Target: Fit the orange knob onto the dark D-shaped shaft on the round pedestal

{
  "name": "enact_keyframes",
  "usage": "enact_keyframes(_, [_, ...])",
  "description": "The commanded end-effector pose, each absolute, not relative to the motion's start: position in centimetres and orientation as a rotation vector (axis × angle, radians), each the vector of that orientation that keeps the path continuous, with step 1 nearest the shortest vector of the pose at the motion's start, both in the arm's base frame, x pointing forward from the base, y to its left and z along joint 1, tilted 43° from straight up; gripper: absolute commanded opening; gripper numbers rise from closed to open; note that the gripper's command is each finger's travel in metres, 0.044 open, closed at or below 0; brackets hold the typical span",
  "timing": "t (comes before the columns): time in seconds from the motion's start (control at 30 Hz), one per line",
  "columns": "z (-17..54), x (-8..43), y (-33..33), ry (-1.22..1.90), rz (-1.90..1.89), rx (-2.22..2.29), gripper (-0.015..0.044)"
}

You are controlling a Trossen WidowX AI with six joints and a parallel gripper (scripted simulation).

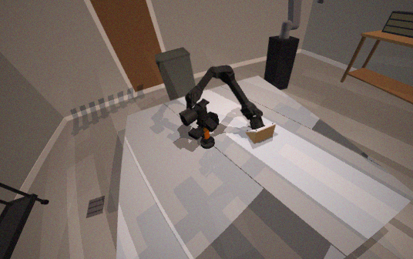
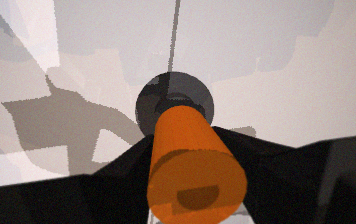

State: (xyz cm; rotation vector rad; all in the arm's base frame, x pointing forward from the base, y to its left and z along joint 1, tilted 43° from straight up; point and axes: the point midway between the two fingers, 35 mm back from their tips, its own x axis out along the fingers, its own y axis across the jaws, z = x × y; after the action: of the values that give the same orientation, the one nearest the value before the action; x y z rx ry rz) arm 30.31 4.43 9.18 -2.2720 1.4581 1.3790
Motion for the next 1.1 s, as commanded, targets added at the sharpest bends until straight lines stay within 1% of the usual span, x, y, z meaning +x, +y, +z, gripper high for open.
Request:
enact_keyframes(0.0, [9.04, 30.22, 4.39, 1.454, 1.391, -2.279, 0.0])
enact_keyframes(0.67, [9.37, 30.29, 4.53, 1.454, 1.391, -2.279, 0.0])
enact_keyframes(0.9, [9.24, 30.39, 4.54, 1.372, 1.602, -2.393, 0.0])
enact_keyframes(1.07, [9.1, 30.35, 4.46, 1.367, 1.613, -2.398, 0.0])
